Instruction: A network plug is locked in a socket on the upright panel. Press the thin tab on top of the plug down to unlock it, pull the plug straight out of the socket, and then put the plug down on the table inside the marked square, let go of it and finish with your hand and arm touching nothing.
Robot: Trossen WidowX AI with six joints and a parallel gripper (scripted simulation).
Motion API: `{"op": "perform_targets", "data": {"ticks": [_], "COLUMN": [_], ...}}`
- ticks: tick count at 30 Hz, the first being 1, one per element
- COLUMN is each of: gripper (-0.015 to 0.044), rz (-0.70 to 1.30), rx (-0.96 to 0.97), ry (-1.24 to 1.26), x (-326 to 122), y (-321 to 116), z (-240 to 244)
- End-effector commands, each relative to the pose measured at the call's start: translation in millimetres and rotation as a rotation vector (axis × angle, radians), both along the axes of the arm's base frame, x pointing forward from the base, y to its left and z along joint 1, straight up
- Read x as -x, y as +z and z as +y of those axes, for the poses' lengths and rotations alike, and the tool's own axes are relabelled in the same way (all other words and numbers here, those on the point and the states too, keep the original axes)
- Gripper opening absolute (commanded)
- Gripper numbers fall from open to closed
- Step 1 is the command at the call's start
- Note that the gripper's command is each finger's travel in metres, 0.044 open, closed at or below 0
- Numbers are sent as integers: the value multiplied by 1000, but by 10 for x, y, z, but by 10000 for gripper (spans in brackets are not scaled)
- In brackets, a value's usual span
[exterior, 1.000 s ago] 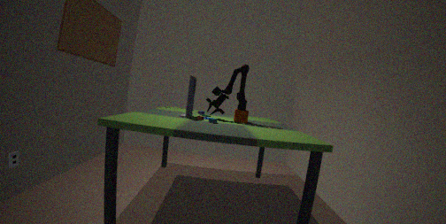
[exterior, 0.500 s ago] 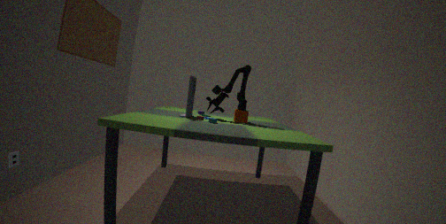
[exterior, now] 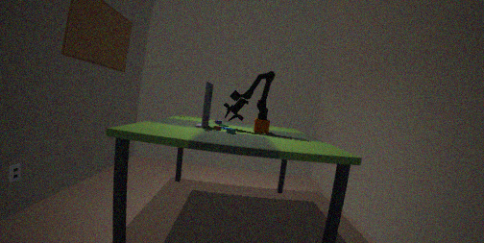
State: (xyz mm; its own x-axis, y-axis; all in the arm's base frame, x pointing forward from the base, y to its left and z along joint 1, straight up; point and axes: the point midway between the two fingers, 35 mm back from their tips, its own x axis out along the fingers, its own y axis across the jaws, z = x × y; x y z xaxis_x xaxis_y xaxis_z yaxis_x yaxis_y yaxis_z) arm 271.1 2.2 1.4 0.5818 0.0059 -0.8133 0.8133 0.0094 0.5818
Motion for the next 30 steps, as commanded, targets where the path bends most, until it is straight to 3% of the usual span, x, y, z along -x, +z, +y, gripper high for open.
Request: {"op": "perform_targets", "data": {"ticks": [1,30], "gripper": [156,156], "rz": [-14,-14], "rx": [-3,-3], "ry": [-1,-1], "x": [-33,7], "y": [79,379], "z": [3,3]}}
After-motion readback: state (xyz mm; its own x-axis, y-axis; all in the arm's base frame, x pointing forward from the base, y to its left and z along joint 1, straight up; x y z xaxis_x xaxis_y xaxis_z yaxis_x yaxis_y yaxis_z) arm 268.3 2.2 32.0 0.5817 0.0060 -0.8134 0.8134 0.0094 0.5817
